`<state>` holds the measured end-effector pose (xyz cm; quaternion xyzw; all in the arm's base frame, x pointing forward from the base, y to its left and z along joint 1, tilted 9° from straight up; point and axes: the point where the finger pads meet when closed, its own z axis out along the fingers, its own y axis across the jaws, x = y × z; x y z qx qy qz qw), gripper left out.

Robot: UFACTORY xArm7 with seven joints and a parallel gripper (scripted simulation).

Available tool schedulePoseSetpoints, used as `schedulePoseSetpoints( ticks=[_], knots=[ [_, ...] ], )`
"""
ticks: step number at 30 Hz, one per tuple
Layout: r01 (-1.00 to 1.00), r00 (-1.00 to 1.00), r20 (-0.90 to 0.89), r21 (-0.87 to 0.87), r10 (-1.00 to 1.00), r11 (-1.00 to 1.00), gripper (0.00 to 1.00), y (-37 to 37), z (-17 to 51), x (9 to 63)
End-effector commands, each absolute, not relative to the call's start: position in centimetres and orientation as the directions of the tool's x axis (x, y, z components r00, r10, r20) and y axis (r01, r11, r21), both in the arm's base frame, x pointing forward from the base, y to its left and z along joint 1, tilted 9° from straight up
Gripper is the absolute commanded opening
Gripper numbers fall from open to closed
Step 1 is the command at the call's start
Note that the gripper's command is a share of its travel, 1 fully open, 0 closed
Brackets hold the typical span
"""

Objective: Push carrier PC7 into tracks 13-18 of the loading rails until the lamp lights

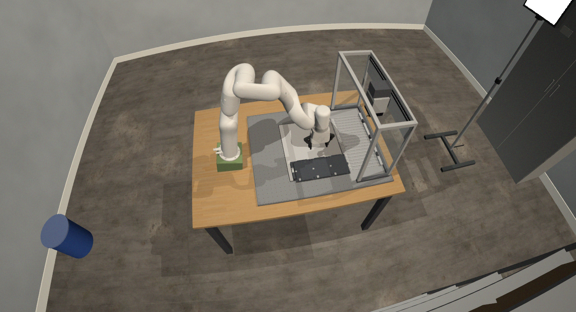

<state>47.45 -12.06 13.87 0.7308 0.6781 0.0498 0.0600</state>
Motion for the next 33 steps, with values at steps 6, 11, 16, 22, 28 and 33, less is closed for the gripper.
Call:
schedulePoseSetpoints(
  ticks=[6, 11, 16, 22, 28, 33],
  knots=[
    [0.985, 0.075, -0.008, 0.160, 0.997, -0.072, 1.00, -15.9, 14.1, 47.3],
    [0.985, 0.075, -0.008, 0.160, 0.997, -0.072, 1.00, -18.4, 14.1, 47.1],
    [0.985, 0.075, -0.009, 0.160, 0.997, -0.072, 1.00, -20.9, 14.1, 46.9],
    [0.985, 0.075, -0.009, 0.160, 0.997, -0.072, 1.00, -22.9, 14.1, 46.8],
    [0.985, 0.075, -0.009, 0.160, 0.997, -0.072, 1.00, -25.9, 14.2, 46.6],
    [0.985, 0.075, -0.009, 0.160, 0.997, -0.072, 1.00, -28.5, 14.2, 46.4]
  ],
)
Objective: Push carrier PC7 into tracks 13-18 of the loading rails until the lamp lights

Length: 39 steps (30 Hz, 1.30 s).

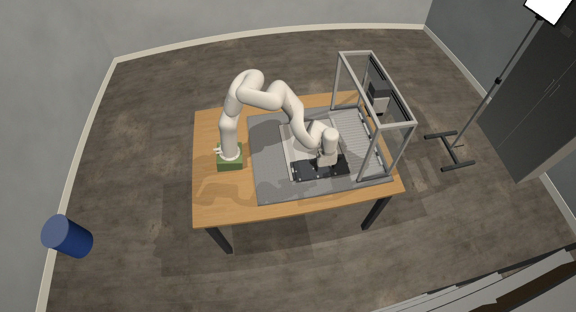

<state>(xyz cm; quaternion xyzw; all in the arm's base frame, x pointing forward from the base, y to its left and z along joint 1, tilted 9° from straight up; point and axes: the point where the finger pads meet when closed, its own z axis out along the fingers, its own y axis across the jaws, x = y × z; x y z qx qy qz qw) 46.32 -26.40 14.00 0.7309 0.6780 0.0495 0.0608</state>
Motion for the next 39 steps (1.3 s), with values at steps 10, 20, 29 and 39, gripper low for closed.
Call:
schedulePoseSetpoints(
  ticks=[10, 20, 29, 39],
  knots=[
    [0.985, 0.075, -0.010, 0.160, 0.997, -0.072, 1.00, -32.1, 14.2, 46.1],
    [0.985, 0.075, -0.010, 0.160, 0.997, -0.072, 1.00, -32.1, 14.2, 46.1],
    [0.985, 0.075, -0.010, 0.160, 0.997, -0.072, 1.00, -32.1, 13.7, 46.2],
    [0.985, 0.075, -0.010, 0.160, 0.997, -0.072, 1.00, -32.1, 12.4, 46.4]
  ],
)
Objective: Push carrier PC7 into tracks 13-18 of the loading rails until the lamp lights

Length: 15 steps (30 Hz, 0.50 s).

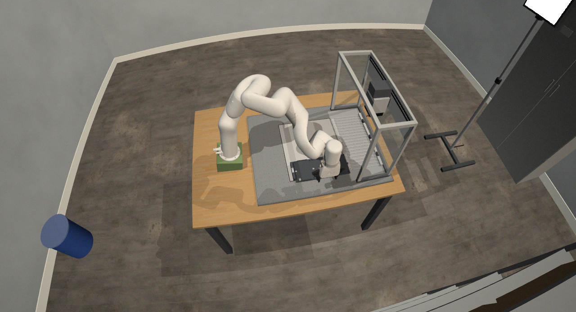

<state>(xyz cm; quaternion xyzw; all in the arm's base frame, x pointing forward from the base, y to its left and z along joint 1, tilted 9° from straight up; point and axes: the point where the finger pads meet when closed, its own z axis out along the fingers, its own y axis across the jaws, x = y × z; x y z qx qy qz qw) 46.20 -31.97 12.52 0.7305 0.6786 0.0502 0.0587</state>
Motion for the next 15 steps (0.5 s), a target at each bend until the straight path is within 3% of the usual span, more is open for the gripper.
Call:
schedulePoseSetpoints(
  ticks=[1, 15],
  knots=[
    [0.985, 0.075, -0.010, 0.160, 0.997, -0.072, 1.00, -32.1, 12.3, 46.4],
    [0.985, 0.075, -0.010, 0.159, 0.997, -0.072, 1.00, -32.2, 10.1, 46.8]
  ],
)
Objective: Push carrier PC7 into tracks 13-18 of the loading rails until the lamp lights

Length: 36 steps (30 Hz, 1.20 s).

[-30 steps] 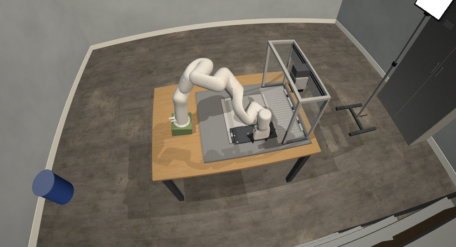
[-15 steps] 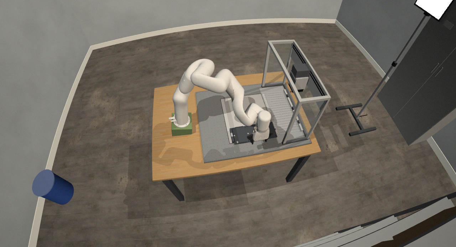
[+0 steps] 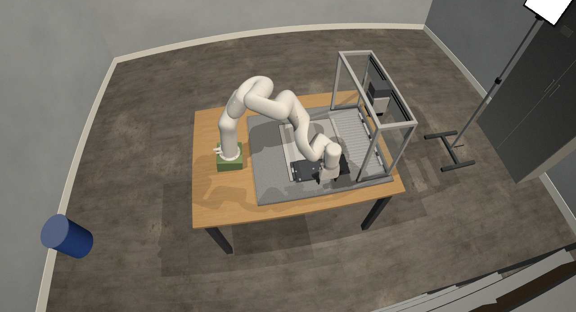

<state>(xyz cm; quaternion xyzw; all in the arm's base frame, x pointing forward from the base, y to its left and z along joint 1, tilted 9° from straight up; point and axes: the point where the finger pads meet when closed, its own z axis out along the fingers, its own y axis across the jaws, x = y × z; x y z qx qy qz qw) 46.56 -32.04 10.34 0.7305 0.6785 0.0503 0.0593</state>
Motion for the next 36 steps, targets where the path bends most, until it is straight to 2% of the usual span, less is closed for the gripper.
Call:
schedulePoseSetpoints(
  ticks=[1, 36],
  knots=[
    [0.985, 0.075, -0.010, 0.159, 0.997, -0.072, 1.00, -32.2, 10.1, 46.8],
    [0.985, 0.075, -0.010, 0.159, 0.997, -0.072, 1.00, -32.3, 5.0, 47.6]
  ],
)
